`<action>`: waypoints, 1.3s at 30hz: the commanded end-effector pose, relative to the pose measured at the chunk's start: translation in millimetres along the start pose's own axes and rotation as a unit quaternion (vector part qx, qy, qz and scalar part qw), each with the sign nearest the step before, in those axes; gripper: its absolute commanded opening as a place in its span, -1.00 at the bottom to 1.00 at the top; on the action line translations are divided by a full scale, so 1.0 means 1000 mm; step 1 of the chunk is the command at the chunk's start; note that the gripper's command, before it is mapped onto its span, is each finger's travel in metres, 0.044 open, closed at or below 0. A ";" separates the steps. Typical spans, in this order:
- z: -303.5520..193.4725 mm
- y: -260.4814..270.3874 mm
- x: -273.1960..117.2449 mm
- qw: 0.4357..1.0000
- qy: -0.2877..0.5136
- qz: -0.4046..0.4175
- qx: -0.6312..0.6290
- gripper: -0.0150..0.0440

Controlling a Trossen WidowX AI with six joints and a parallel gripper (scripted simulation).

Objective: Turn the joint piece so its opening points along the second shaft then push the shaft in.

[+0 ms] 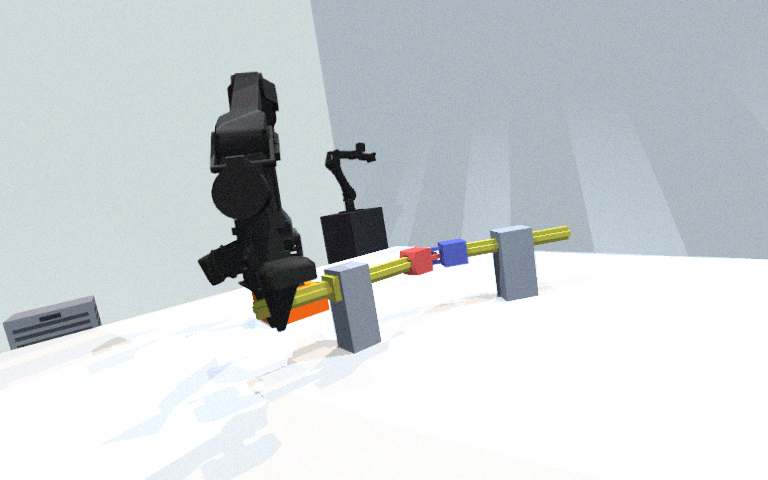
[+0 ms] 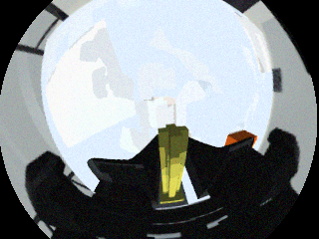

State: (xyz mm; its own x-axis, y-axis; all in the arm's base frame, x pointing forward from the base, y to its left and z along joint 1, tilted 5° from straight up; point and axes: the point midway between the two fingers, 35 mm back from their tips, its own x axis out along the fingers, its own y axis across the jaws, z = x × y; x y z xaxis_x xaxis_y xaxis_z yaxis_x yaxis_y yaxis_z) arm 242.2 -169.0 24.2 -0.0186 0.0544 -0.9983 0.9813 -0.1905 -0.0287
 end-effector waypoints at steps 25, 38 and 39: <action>0.000 0.000 0.000 1.000 0.001 0.000 -0.001 1.00; 0.000 0.000 -0.002 1.000 0.001 0.000 -0.001 1.00; 0.000 0.000 -0.009 1.000 0.001 0.000 -0.001 1.00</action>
State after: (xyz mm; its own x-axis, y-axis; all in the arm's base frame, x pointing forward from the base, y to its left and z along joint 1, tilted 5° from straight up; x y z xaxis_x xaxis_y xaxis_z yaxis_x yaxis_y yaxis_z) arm 241.8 -168.8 25.7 -0.0217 0.0564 -0.9982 0.9812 -0.1905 -0.0321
